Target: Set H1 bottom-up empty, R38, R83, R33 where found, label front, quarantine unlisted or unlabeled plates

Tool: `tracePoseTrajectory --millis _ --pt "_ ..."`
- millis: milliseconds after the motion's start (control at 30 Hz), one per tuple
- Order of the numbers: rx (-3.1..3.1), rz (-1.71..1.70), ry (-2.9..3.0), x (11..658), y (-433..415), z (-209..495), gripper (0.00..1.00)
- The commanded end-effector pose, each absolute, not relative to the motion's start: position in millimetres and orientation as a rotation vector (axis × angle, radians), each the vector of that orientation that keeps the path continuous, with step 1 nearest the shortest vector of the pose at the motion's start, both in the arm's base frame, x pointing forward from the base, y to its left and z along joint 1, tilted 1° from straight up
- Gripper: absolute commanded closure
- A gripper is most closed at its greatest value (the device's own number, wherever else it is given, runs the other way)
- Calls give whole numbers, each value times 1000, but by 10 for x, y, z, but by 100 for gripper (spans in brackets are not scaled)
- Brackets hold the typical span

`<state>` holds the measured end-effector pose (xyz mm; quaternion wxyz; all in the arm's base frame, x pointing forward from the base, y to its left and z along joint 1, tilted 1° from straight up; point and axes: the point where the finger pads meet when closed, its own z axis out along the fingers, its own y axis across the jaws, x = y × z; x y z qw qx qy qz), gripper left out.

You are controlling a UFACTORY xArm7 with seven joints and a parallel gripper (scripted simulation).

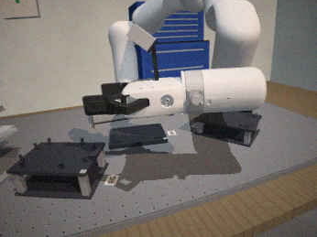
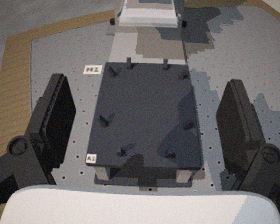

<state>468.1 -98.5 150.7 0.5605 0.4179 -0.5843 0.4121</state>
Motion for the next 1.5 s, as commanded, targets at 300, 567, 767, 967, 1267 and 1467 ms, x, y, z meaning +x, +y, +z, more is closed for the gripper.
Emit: tracePoseTrajectory --millis 300,567,767,967,1267,1467 --pt "964 982 -1358 4689 -990 1528 0" --pt "964 982 -1358 4627 -1165 1631 0" --pt "963 982 -1358 4595 -1253 1683 0" --pt "963 982 -1358 4547 -1385 1761 0" --pt "963 982 -1358 4484 -1560 1865 0" --pt "963 982 -1358 4444 -1670 1930 0"
